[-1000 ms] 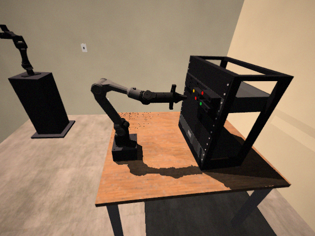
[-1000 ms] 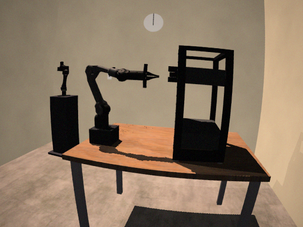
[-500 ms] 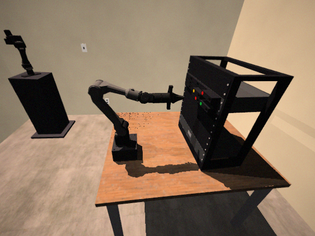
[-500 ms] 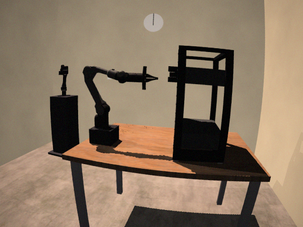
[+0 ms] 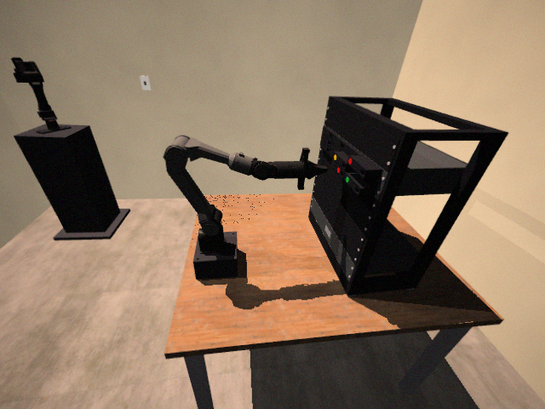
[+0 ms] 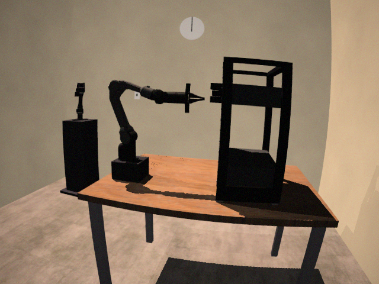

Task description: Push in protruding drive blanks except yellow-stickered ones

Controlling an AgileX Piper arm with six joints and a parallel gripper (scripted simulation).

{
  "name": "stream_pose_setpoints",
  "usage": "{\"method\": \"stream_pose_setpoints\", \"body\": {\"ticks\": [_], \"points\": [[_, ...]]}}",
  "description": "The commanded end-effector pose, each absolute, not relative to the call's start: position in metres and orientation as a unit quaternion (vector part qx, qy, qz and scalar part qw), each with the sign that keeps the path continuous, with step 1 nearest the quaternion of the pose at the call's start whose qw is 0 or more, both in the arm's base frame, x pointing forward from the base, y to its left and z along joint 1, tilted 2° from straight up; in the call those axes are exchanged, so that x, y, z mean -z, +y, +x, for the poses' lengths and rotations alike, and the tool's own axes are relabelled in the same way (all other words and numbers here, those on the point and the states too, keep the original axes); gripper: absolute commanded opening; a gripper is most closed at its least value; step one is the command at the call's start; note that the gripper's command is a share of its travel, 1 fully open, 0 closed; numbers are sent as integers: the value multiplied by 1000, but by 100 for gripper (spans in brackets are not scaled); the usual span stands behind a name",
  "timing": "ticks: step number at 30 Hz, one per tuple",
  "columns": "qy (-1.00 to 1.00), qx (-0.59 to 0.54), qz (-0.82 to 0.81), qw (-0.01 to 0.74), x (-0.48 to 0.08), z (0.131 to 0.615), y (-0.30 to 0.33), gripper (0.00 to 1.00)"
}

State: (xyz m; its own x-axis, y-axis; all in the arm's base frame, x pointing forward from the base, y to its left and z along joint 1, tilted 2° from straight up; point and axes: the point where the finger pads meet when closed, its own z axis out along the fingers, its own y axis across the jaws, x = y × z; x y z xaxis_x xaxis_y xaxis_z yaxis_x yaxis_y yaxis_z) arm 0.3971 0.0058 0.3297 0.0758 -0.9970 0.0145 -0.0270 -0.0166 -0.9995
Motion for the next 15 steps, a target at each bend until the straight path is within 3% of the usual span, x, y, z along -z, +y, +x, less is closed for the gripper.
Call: {"method": "stream_pose_setpoints", "body": {"ticks": [1, 15], "points": [[484, 480, -527, 508, -331, 418, 7, 0], [484, 480, -527, 508, -330, 429, 8, 0]]}}
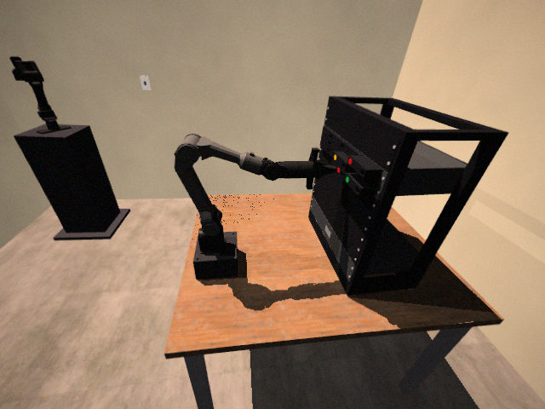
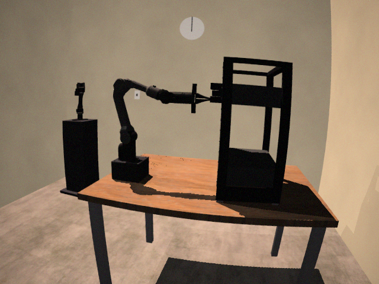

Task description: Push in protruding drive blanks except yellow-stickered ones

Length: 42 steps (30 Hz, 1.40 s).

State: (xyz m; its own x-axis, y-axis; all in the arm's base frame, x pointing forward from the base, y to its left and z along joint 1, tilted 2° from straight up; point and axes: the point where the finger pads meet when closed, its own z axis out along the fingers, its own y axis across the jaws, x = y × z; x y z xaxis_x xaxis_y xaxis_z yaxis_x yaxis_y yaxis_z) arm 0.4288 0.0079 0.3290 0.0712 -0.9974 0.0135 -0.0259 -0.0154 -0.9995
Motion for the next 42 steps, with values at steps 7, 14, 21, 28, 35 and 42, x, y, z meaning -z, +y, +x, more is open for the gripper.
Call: {"method": "stream_pose_setpoints", "body": {"ticks": [7, 14, 21, 28, 35, 42], "points": [[484, 480, -527, 508, -330, 429, 8, 0], [484, 480, -527, 508, -331, 428, 8, 0], [484, 480, -527, 508, -331, 428, 8, 0], [484, 480, -527, 508, -331, 428, 8, 0], [484, 480, -527, 508, -332, 436, 9, 0], [484, 480, -527, 508, -332, 438, 9, 0]]}}
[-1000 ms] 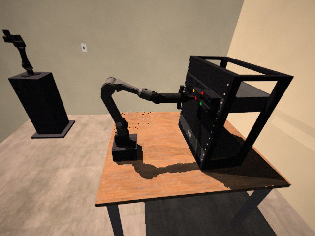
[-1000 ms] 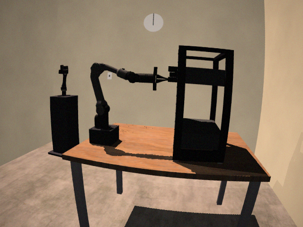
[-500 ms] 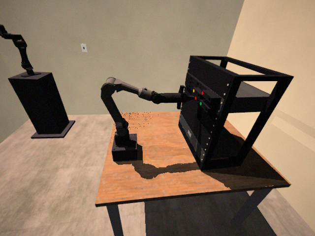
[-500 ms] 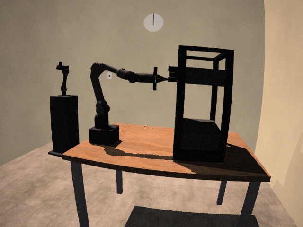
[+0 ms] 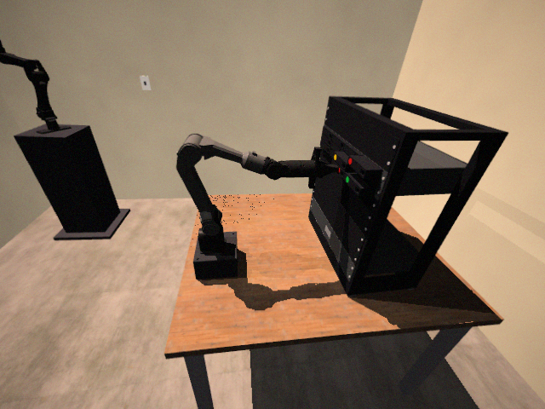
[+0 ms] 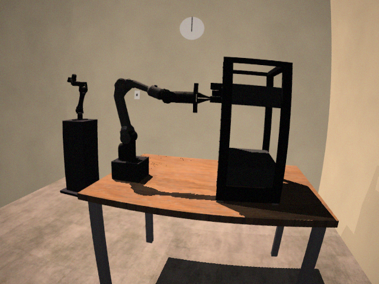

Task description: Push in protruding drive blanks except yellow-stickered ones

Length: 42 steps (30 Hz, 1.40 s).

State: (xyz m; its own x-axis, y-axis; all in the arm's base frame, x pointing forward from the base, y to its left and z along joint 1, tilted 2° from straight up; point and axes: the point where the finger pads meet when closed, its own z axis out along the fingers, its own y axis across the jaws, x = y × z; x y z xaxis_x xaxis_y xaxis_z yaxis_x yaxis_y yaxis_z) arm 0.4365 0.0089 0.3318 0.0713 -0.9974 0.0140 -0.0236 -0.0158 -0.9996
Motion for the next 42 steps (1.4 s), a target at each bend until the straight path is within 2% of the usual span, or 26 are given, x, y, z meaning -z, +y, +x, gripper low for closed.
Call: {"method": "stream_pose_setpoints", "body": {"ticks": [1, 42], "points": [[484, 480, -527, 508, -332, 438, 9, 0], [484, 480, -527, 508, -326, 460, 10, 0]]}}
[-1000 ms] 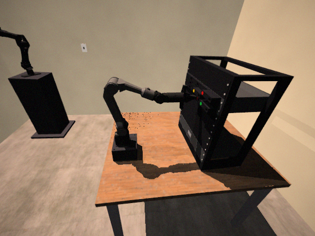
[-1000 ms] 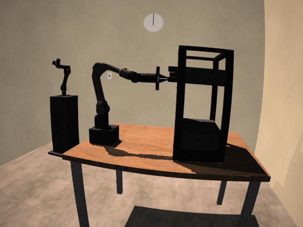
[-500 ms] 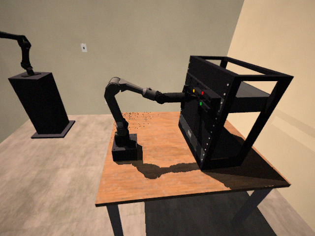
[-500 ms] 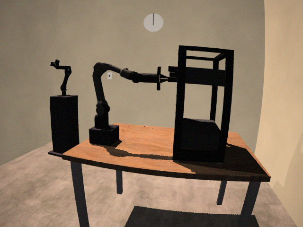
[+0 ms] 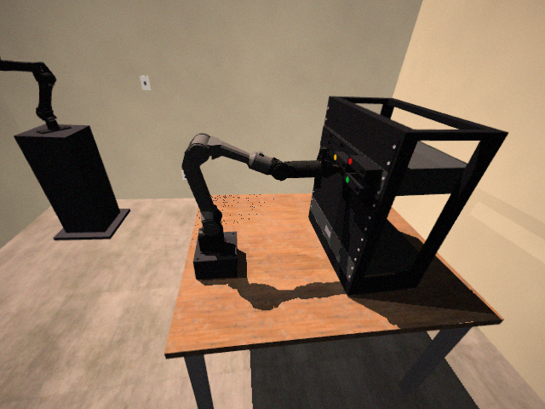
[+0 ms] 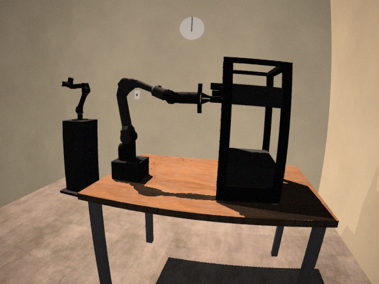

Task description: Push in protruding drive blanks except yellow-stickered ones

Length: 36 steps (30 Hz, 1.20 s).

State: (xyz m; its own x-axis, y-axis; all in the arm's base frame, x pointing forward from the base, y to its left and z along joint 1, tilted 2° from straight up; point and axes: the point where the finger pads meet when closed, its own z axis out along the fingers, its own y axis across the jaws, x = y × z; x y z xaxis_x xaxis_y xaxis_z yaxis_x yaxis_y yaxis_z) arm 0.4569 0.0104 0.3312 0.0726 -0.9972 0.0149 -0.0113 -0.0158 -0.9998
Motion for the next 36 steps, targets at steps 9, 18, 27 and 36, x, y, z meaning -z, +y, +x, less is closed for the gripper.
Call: {"method": "stream_pose_setpoints", "body": {"ticks": [9, 18, 27, 36], "points": [[484, 480, -527, 508, -326, 462, 10, 0], [484, 480, -527, 508, -324, 463, 10, 0], [484, 480, -527, 508, -323, 465, 10, 0], [484, 480, -527, 508, -322, 467, 10, 0]]}}
